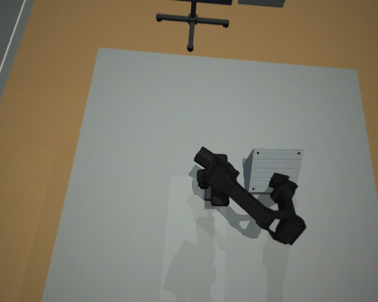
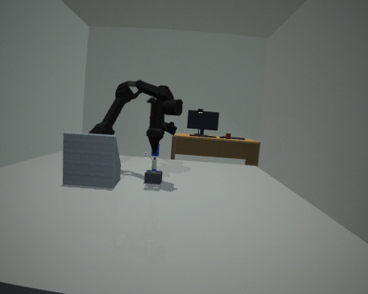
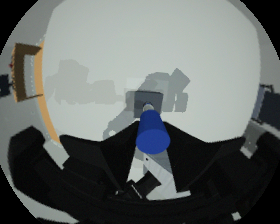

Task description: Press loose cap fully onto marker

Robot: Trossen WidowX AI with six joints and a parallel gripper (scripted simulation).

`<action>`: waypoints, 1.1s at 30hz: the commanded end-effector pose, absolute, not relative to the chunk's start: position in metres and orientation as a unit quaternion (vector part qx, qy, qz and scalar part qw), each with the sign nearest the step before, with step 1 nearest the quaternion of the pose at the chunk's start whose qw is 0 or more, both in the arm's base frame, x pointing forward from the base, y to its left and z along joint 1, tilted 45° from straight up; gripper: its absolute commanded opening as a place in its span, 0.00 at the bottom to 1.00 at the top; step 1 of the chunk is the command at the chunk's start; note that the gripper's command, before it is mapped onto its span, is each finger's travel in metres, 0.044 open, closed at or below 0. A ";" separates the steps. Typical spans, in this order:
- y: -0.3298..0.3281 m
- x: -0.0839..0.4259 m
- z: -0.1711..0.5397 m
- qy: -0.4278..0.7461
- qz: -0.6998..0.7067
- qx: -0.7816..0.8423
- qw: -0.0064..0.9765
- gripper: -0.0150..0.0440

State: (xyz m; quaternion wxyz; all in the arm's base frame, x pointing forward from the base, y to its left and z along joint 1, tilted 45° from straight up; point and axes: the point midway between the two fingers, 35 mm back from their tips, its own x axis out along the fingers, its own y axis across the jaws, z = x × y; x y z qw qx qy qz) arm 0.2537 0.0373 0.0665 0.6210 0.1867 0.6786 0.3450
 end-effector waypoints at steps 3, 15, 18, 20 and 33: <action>0.044 0.252 0.060 0.679 0.345 0.189 0.620 0.25; 0.058 0.249 0.046 0.679 0.345 0.189 0.620 0.25; 0.061 0.248 0.043 0.679 0.346 0.189 0.620 0.25; 0.063 0.248 0.041 0.679 0.346 0.189 0.620 0.25; 0.071 0.245 0.034 0.679 0.346 0.190 0.619 0.25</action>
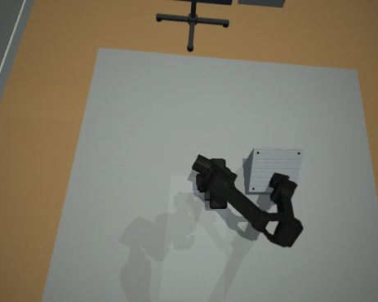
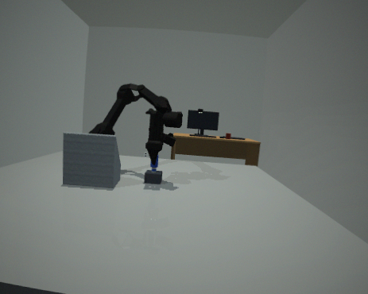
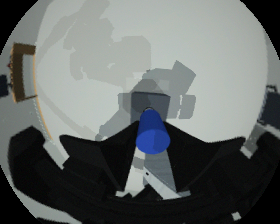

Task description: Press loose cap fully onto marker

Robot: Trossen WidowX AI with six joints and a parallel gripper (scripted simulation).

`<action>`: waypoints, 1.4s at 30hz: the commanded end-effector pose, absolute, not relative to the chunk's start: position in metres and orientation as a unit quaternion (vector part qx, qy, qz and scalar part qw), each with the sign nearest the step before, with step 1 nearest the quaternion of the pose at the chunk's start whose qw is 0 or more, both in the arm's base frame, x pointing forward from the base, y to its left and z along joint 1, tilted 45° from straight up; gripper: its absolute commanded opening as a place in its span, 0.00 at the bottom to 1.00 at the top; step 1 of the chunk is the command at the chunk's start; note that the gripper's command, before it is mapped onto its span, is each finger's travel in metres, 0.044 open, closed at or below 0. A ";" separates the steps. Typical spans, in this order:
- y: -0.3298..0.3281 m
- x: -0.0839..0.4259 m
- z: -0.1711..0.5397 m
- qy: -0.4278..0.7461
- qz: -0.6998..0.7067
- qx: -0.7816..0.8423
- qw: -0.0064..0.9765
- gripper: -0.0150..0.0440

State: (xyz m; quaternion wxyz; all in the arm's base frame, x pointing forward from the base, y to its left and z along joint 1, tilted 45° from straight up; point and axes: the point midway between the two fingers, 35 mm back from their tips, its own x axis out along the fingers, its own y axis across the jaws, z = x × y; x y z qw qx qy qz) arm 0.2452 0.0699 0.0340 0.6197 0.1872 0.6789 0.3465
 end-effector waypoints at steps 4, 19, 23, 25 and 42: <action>0.070 0.245 0.034 0.679 0.347 0.187 0.620 0.43; 0.063 0.248 0.040 0.679 0.346 0.187 0.620 1.00; 0.025 0.257 0.079 0.680 0.345 0.186 0.620 1.00; 0.018 0.257 0.087 0.680 0.345 0.187 0.620 1.00; 0.023 0.256 0.078 0.690 0.324 0.208 0.613 0.33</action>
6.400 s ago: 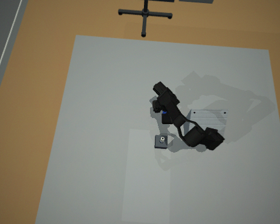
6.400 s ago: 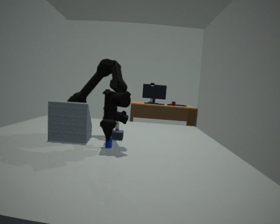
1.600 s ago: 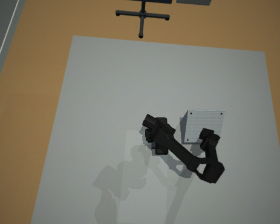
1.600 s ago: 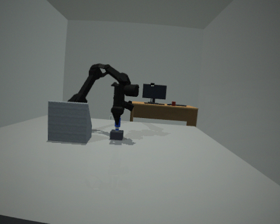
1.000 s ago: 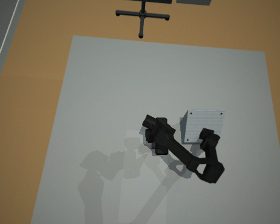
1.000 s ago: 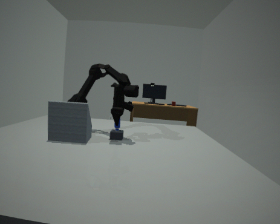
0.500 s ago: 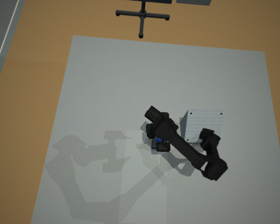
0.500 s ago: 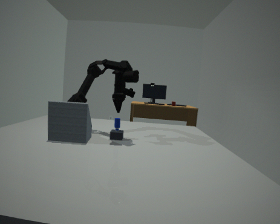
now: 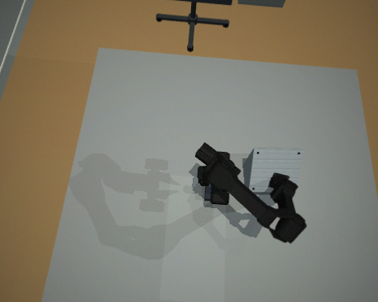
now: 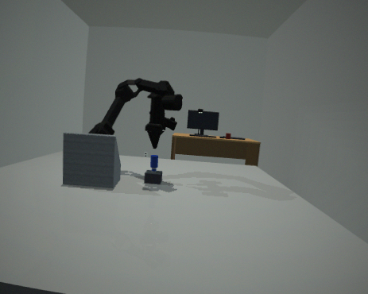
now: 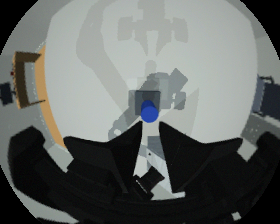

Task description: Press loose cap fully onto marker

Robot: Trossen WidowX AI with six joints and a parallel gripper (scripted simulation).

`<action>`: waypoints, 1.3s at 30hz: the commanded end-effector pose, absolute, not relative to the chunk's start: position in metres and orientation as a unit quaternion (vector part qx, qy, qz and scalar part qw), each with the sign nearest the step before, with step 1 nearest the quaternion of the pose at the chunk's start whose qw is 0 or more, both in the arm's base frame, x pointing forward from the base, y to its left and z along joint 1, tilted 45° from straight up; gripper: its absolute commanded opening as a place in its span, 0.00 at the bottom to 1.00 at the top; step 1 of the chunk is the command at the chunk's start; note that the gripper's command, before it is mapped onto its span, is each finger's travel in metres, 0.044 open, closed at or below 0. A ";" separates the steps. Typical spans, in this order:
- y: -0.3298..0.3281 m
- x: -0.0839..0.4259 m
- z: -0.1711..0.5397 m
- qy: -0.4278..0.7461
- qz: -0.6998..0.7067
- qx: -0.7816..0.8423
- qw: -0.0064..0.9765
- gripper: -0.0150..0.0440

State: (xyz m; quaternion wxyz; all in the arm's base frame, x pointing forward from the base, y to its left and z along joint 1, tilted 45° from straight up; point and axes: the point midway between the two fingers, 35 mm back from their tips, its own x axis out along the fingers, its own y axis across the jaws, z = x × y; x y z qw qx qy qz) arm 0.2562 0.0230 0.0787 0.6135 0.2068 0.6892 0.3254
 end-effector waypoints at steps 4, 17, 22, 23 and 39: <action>0.023 0.256 0.078 0.690 0.324 0.208 0.613 0.25; 0.027 0.255 0.074 0.690 0.324 0.208 0.613 0.25; 0.032 0.254 0.069 0.690 0.324 0.208 0.613 0.25; 0.033 0.254 0.068 0.689 0.324 0.208 0.613 0.25; 0.049 0.250 0.052 0.689 0.325 0.208 0.613 0.25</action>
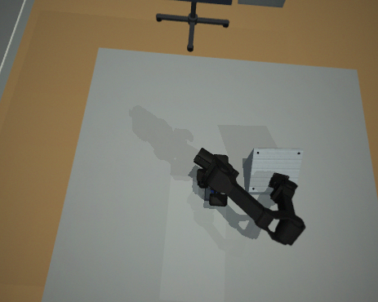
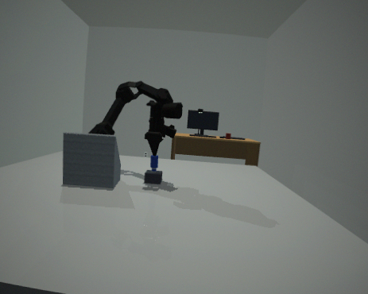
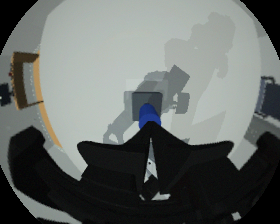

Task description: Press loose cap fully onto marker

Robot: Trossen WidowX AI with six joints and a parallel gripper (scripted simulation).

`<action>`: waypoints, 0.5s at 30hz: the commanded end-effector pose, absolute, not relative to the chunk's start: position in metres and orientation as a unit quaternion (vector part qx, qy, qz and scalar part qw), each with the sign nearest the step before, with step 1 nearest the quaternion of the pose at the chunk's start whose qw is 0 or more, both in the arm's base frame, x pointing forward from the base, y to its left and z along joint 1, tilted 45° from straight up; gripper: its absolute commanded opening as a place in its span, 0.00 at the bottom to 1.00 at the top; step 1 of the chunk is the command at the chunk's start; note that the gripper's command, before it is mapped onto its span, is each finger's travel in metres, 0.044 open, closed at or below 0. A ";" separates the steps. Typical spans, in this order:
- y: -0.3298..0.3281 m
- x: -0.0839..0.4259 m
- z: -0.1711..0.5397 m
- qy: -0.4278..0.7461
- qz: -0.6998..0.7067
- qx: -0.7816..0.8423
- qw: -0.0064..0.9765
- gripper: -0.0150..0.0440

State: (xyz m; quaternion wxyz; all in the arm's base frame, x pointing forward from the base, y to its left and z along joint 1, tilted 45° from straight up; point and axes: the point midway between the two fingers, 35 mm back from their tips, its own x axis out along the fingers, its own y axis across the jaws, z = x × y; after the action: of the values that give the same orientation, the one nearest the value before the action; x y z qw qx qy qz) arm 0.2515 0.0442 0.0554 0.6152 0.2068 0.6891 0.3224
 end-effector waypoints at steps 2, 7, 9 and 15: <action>0.051 0.250 0.050 0.689 0.325 0.208 0.613 0.25; 0.046 0.252 0.053 0.686 0.322 0.207 0.618 0.25; 0.046 0.252 0.053 0.686 0.322 0.207 0.618 0.25; 0.006 0.265 0.093 0.687 0.320 0.206 0.619 0.25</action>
State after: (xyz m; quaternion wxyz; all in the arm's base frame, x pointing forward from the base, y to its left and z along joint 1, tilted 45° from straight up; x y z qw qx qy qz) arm 0.2589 0.0267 0.0743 0.6128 0.2073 0.6908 0.3230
